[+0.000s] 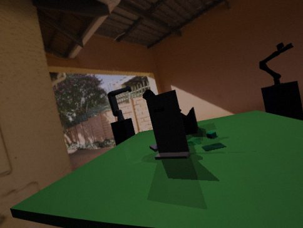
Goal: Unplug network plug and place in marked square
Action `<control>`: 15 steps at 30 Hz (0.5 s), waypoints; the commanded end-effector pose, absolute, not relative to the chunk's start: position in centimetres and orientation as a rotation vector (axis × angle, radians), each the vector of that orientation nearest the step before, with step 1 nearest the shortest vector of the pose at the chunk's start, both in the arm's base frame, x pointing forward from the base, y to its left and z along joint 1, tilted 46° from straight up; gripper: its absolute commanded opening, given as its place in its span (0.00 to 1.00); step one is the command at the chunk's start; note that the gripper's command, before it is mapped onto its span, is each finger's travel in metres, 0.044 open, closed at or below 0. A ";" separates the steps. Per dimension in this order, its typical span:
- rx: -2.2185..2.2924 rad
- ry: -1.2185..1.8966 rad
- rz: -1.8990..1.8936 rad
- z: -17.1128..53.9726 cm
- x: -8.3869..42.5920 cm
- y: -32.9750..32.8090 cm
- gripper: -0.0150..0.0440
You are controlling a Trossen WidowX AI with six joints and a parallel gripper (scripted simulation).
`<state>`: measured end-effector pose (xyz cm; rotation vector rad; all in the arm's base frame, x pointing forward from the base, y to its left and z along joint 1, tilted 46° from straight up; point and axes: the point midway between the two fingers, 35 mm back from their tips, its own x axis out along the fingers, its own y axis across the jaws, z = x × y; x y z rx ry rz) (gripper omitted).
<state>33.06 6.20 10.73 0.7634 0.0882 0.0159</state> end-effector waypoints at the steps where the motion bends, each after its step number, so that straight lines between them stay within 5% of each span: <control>1: 0.775 0.085 0.010 10.7 33.3 6.1 0.52; 15: 0.775 0.084 0.010 10.9 35.5 5.9 0.52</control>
